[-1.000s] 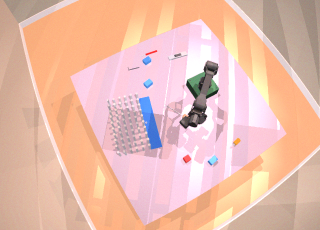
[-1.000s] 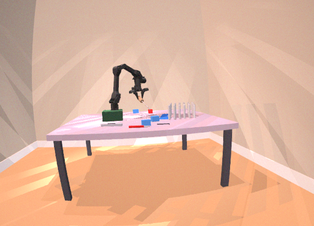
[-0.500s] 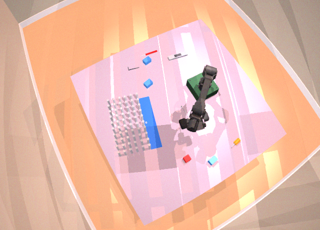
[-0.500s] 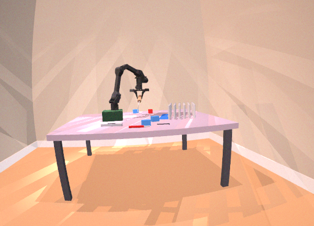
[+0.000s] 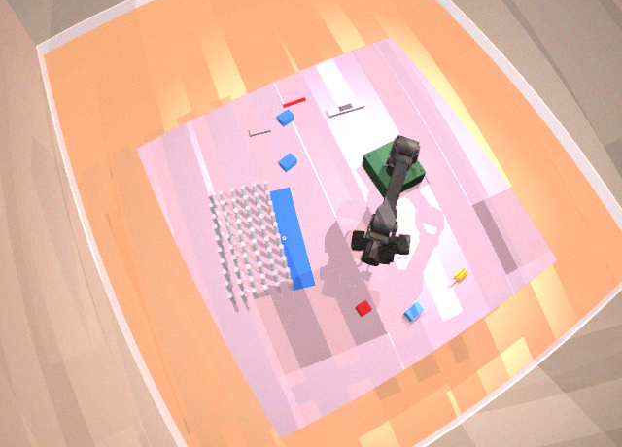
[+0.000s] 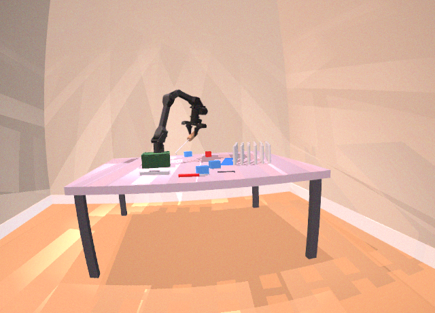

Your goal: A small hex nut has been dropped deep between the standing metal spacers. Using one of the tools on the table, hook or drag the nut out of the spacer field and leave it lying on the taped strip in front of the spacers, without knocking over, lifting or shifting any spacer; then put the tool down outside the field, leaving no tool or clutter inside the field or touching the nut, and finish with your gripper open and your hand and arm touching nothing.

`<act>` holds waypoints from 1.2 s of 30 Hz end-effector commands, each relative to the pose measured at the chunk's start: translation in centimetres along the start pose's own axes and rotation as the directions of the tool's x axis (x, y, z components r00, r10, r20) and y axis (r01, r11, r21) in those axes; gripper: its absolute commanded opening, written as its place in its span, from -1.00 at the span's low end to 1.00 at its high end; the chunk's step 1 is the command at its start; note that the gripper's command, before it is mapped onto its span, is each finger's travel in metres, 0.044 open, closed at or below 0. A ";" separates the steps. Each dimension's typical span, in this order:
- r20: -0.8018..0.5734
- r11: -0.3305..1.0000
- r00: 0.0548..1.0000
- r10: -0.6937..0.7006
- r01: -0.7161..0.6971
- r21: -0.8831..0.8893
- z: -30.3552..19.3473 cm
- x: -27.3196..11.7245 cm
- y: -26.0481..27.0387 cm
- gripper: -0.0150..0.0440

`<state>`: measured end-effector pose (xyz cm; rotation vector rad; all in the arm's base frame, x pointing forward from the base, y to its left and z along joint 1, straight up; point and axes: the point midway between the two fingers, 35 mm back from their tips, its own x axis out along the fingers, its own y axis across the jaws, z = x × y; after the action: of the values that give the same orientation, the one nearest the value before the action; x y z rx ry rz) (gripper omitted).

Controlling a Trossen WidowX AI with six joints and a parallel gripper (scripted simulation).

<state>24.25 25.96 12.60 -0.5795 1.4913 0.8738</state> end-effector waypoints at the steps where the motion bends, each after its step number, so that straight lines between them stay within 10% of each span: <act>1: 0.003 0.990 0.999 0.050 -0.050 0.130 0.8 -0.1 0.7 -0.49; 36: 0.013 0.457 0.929 0.369 -0.193 0.868 5.8 -0.6 5.0 -0.49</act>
<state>23.93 33.21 14.13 0.3688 1.9812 0.2038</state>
